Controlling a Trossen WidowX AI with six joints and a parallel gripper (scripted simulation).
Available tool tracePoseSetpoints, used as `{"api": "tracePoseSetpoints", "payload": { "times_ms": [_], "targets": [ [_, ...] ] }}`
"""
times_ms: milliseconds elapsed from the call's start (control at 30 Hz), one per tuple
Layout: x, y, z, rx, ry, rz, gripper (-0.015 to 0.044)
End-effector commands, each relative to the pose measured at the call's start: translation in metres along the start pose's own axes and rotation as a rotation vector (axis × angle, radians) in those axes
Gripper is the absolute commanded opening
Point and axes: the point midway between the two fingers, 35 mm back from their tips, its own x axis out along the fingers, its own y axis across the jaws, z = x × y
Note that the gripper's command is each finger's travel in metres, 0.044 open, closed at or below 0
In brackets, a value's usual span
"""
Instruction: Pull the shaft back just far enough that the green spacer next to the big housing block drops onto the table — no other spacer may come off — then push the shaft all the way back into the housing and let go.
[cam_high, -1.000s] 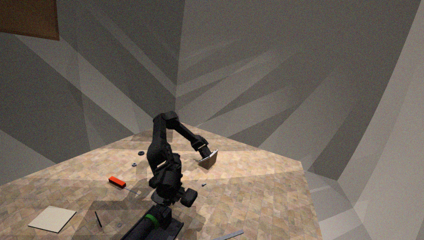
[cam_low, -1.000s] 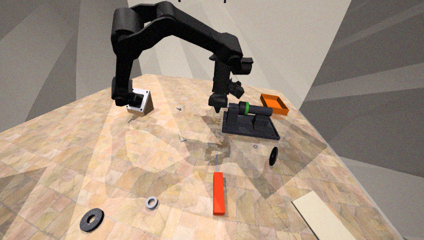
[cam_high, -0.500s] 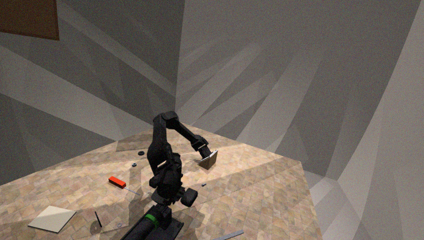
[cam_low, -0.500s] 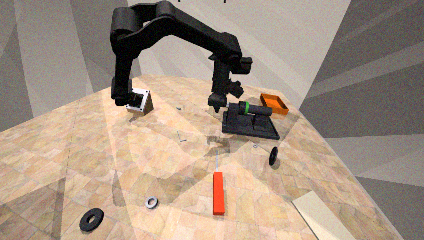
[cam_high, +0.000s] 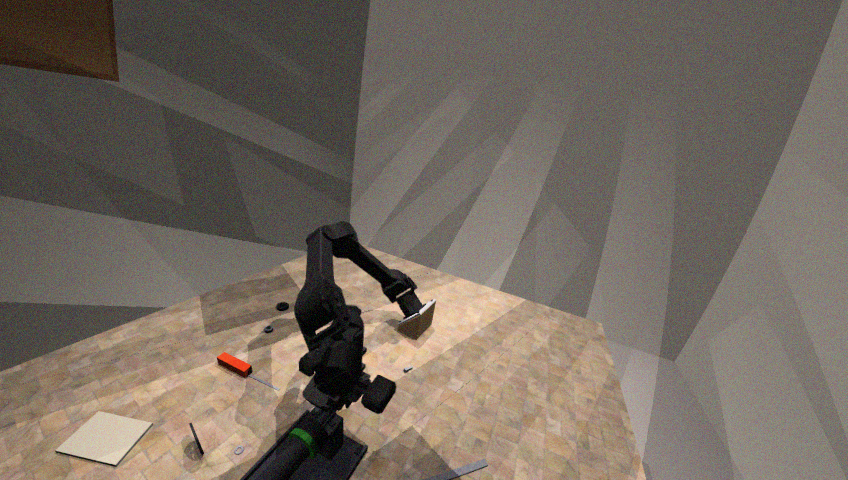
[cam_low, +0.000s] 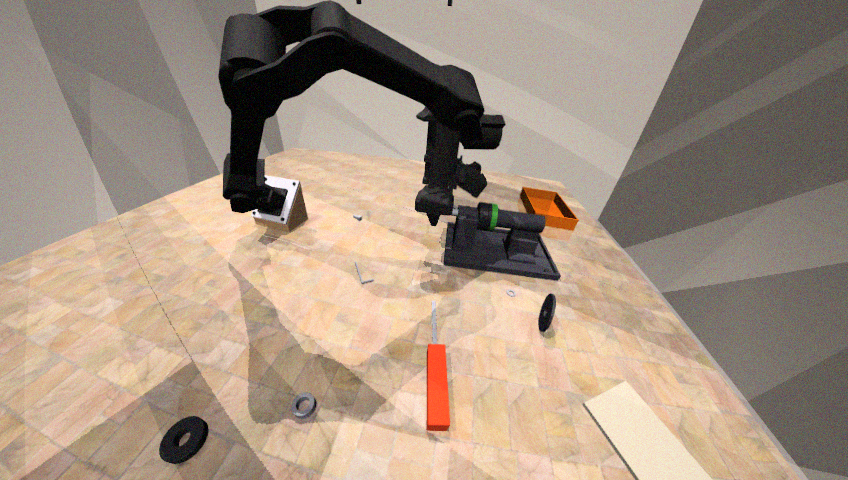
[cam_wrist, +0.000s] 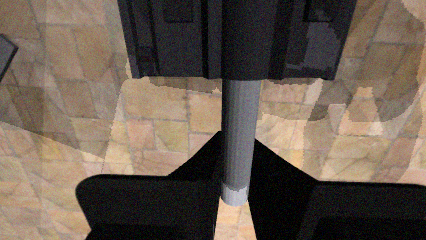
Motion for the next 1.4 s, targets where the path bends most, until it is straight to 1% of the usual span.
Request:
{"api": "tracePoseSetpoints", "payload": {
  "times_ms": [0, 1367],
  "targets": [
    [0.0003, 0.0003, -0.0016, 0.002, 0.003, 0.001, 0.0000],
    [0.0004, 0.0003, -0.0055, 0.002, 0.003, 0.001, 0.0000]
  ]
}}
